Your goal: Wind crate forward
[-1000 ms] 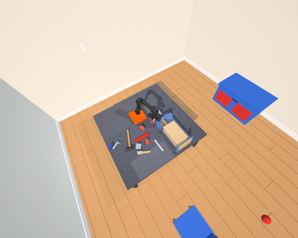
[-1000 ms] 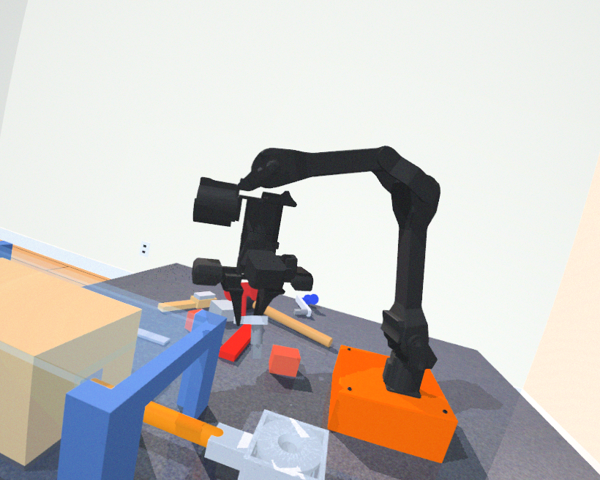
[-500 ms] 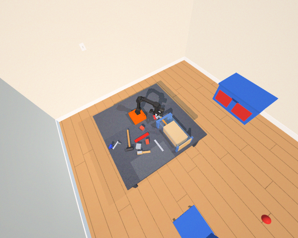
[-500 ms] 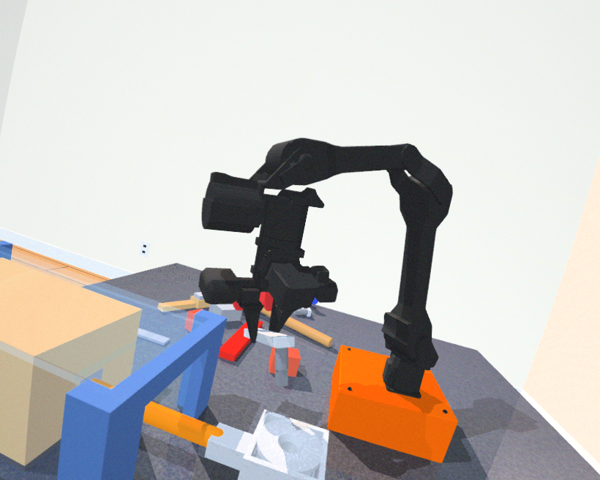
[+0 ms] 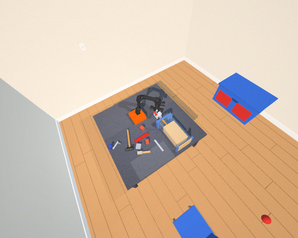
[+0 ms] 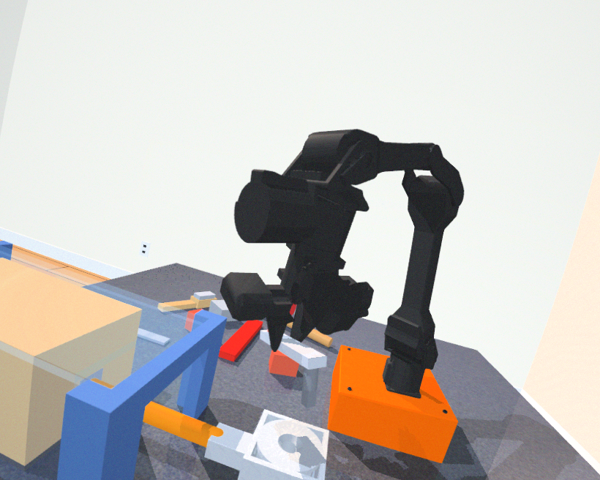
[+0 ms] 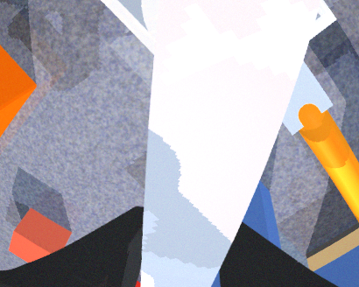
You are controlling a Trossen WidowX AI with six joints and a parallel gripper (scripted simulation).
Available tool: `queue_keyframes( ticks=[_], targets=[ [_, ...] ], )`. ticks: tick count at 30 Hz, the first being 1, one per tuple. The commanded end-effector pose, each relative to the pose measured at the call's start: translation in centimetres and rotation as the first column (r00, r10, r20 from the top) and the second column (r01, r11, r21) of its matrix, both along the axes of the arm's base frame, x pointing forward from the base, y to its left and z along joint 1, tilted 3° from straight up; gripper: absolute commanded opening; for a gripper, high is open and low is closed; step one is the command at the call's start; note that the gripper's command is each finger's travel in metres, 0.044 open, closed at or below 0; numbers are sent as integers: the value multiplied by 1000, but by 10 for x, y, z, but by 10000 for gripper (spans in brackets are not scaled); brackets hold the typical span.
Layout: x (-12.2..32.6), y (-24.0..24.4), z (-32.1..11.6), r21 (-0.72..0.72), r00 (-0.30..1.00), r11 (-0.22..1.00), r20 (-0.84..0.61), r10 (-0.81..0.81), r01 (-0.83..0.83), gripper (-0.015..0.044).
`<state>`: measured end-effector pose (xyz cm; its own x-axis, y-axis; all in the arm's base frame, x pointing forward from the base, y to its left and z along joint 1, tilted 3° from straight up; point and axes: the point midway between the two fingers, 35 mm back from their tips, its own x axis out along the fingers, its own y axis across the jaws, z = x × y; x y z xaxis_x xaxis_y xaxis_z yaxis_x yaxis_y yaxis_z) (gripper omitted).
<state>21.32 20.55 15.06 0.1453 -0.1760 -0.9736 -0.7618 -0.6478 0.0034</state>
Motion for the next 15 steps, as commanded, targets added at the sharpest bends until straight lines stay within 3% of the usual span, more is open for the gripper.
queue_keyframes(
  ticks=[1,15],
  targets=[
    [-3,2,6,-32,998,999,59,-4,6,0],
    [-8,4,13,-108,983,994,185,-12,33,0]
  ],
)
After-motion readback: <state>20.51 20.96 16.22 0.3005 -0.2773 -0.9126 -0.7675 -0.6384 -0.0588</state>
